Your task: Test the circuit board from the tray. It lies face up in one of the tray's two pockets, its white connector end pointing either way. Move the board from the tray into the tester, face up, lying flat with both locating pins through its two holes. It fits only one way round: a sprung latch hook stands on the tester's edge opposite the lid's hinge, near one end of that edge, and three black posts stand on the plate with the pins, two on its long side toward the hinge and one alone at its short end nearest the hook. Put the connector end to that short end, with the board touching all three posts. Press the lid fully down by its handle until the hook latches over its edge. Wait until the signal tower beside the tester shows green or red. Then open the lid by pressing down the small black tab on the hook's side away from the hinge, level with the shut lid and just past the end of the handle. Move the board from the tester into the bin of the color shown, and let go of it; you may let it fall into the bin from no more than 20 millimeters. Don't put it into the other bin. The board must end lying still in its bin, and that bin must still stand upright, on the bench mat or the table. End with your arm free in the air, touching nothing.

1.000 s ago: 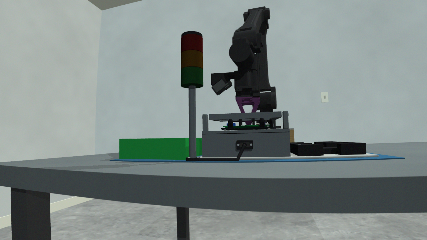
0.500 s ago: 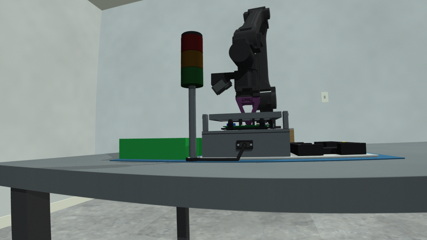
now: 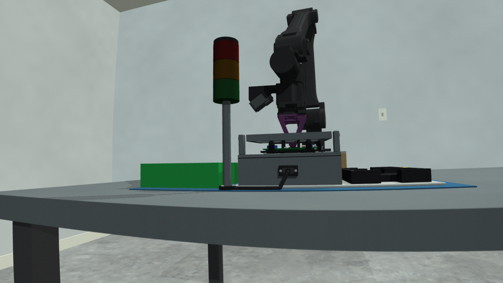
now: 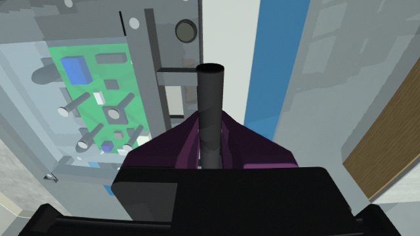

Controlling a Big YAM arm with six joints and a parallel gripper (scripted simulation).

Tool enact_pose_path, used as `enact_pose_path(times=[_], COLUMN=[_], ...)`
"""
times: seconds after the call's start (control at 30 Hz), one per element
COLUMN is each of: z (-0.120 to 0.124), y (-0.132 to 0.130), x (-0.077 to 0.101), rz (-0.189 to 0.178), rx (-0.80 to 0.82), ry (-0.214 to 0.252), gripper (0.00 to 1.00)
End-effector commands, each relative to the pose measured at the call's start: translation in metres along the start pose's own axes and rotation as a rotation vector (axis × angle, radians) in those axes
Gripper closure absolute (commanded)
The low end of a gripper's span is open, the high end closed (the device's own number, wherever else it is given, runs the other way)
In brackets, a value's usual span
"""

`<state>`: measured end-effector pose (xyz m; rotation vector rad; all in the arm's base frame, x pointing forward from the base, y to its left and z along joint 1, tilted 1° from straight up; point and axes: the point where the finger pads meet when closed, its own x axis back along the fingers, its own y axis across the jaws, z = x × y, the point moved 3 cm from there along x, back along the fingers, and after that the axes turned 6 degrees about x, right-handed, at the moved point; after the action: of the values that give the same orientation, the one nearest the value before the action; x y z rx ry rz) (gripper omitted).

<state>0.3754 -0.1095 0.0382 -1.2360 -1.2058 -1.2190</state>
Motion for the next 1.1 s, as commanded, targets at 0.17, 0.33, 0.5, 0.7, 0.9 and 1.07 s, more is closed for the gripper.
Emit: enact_pose_path(times=[0.17,0.33,0.5,0.7,0.9,1.07], z=[0.0043,0.0038,0.0038,0.0038,0.0038,0.0038], y=[0.0056,0.0079,0.0079,0.0079,0.0079,0.0079], x=[-0.0214,-0.0216,-0.0216,-0.0216,-0.0216,-0.0216], rz=[0.004,-0.001,-0.001,-0.001,-0.001,-0.001], rx=[0.023,0.023,0.023,0.023,0.023,0.023], ry=[0.017,0.016,0.016,0.016,0.016,0.016], gripper=[1.00,1.00,1.00,1.00,1.00,1.00])
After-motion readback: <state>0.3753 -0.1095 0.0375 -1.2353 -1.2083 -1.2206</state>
